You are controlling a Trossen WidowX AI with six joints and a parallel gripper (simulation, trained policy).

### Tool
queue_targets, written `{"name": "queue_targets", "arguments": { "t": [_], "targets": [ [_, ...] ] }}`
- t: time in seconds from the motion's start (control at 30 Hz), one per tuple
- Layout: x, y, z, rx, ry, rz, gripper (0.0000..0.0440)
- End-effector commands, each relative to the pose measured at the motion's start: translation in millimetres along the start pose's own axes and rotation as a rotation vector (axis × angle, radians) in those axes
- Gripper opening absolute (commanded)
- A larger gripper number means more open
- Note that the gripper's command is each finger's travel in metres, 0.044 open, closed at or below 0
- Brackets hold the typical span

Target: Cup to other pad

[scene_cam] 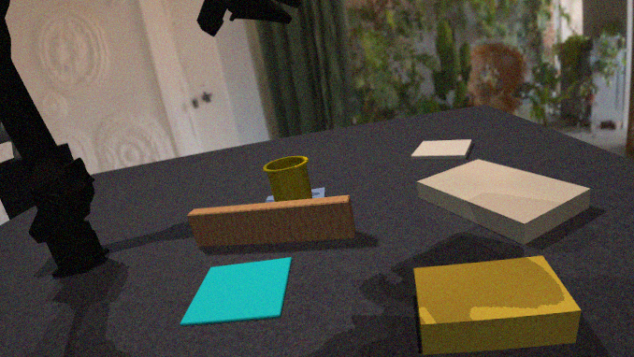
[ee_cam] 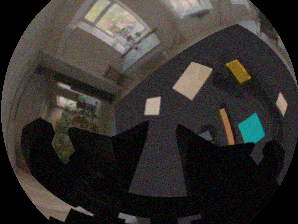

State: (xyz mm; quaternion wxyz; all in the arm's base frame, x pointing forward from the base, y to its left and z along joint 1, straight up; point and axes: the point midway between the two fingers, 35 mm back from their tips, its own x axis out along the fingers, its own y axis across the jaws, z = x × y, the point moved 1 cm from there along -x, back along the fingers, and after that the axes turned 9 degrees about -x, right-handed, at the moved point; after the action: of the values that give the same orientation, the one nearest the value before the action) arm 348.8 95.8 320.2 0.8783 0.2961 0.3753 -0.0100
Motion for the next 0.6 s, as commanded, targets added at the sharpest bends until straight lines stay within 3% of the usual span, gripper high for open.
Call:
{"name": "queue_targets", "arguments": {
  "t": [0.0,0.57],
  "targets": [
    [4,2,-5,0.052,0.049,-0.026,0.0167],
    [24,-9,-30,0.209,0.220,-0.218,0.0149]
  ]
}}
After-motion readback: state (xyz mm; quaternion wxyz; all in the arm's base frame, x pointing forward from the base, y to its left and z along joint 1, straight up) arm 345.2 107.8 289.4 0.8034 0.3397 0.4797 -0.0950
